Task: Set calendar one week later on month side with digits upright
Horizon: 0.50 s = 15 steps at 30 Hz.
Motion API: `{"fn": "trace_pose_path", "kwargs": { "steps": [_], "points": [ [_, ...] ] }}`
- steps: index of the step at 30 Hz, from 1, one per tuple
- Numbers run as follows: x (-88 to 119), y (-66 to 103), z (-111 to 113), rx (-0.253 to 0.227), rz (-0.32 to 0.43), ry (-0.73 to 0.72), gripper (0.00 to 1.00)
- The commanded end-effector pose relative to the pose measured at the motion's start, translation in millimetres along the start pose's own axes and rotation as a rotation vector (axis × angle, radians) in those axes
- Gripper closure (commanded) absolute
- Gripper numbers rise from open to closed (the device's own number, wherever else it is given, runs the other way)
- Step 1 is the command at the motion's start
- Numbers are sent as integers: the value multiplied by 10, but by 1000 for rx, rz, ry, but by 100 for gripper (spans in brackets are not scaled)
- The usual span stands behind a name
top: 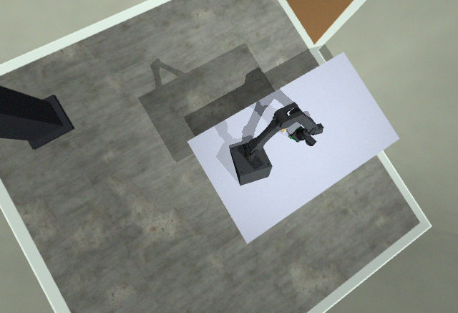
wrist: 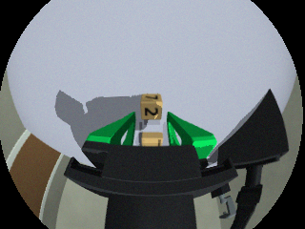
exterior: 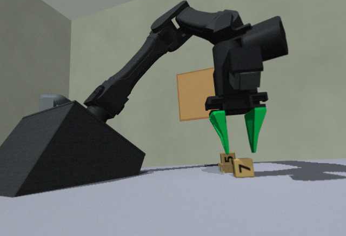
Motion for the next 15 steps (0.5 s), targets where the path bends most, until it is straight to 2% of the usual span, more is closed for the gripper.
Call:
{"fn": "trace_pose_path", "kwargs": {
  "steps": [1,15],
  "points": [
    [-38,-14,-13,-5,-4,-9,55],
    [-54,-18,-22,-4,-4,-11,55]
  ]
}}
Point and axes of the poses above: the point where the finger pads meet when closed, its own y axis back along the fingers, its own z axis across the jaws, x = y × z, the point moved 3 cm from there along y, back along the fingers, and after that the axes turned 3 degrees about -y, right-handed, at the moved point
